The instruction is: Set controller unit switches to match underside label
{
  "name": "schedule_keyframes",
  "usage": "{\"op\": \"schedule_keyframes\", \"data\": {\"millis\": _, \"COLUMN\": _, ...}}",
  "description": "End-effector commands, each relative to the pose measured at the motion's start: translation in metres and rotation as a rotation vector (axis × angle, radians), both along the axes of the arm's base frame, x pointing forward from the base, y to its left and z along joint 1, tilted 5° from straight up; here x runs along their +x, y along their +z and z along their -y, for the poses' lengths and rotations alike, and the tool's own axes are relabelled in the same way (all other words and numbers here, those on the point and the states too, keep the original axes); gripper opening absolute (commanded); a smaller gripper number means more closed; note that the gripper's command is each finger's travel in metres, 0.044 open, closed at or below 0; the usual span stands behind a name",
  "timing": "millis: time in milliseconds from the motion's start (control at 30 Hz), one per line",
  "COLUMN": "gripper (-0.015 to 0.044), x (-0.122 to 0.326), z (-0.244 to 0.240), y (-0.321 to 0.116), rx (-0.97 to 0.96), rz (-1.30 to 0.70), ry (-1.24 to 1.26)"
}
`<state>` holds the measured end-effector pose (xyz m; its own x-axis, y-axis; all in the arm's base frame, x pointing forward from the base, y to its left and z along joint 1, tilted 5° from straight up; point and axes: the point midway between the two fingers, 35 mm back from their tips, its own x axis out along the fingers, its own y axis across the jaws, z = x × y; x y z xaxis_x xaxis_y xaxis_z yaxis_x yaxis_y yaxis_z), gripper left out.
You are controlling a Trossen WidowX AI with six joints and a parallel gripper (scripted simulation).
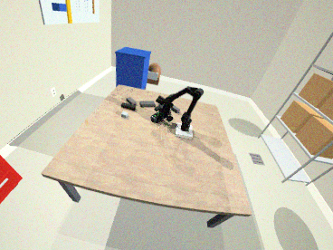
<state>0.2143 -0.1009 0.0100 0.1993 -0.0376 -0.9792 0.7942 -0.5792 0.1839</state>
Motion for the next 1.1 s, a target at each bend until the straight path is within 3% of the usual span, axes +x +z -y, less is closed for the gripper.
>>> {"op": "schedule_keyframes", "data": {"millis": 0, "gripper": 0.0000, "x": 0.011, "z": 0.008, "y": 0.003, "rx": -0.018, "rz": 0.022, "ry": -0.001}}
{"op": "schedule_keyframes", "data": {"millis": 1067, "gripper": 0.0000, "x": 0.046, "z": 0.033, "y": 0.003, "rx": -0.020, "rz": 0.025, "ry": -0.001}}
